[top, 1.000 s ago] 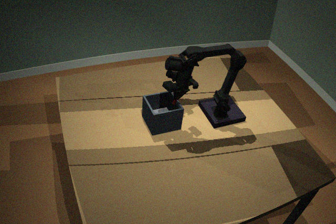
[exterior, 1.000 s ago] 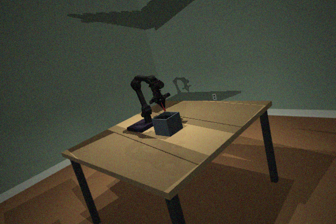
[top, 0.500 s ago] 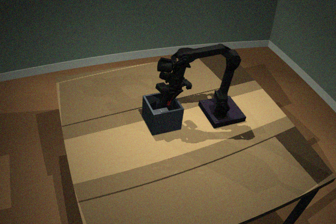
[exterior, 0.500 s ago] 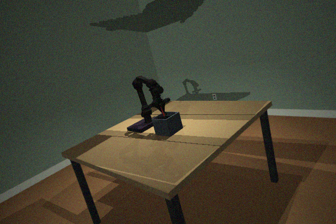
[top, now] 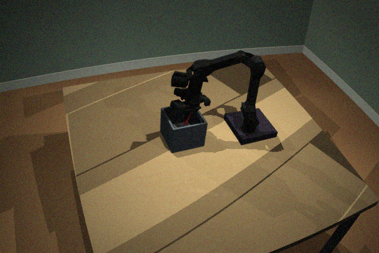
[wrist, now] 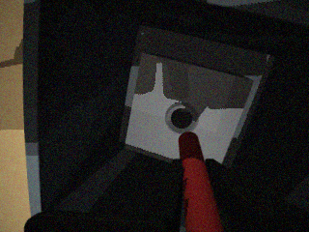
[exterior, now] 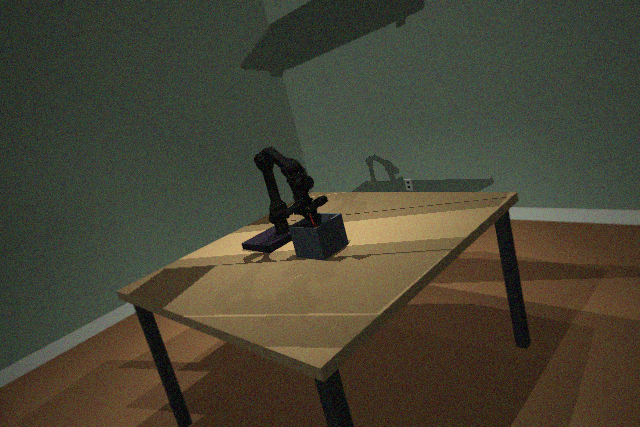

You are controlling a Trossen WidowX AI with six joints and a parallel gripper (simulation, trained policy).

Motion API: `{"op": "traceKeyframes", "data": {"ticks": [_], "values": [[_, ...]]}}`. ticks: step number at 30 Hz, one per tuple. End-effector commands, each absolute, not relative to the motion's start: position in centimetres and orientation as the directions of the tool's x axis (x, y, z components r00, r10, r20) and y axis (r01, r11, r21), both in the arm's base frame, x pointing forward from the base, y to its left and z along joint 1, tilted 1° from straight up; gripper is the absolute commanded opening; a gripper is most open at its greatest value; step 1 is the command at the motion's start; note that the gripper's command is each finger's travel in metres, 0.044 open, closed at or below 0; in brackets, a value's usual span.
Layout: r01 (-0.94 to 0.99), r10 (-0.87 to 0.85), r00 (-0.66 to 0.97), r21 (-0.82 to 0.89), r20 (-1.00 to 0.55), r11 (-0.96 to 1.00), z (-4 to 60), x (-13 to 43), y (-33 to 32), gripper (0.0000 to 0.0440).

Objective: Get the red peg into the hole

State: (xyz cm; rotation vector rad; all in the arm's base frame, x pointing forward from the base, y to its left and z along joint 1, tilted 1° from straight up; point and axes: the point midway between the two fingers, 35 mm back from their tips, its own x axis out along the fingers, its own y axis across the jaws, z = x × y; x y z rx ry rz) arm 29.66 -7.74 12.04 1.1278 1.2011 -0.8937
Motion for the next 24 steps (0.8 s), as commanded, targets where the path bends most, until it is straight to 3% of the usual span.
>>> {"op": "traceKeyframes", "data": {"ticks": [1,14,15,19,22,24], "values": [[0.952,0.06,0.172,0.181,-0.983,0.247,11.2,30.0,-7.8,0.0],[0.938,0.074,0.152,0.168,-0.986,0.304,8.0,31.0,-8.0,0.0003],[0.938,0.073,0.147,0.163,-0.986,0.307,7.7,30.9,-8.0,0.0027],[0.934,0.07,0.129,0.145,-0.989,0.326,7.0,30.8,-8.0,0.0043],[0.933,0.072,0.11,0.128,-0.991,0.337,6.4,30.5,-8.0,0.0119],[0.933,0.077,0.099,0.12,-0.992,0.34,6.2,30.5,-8.0,0.0145]]}}
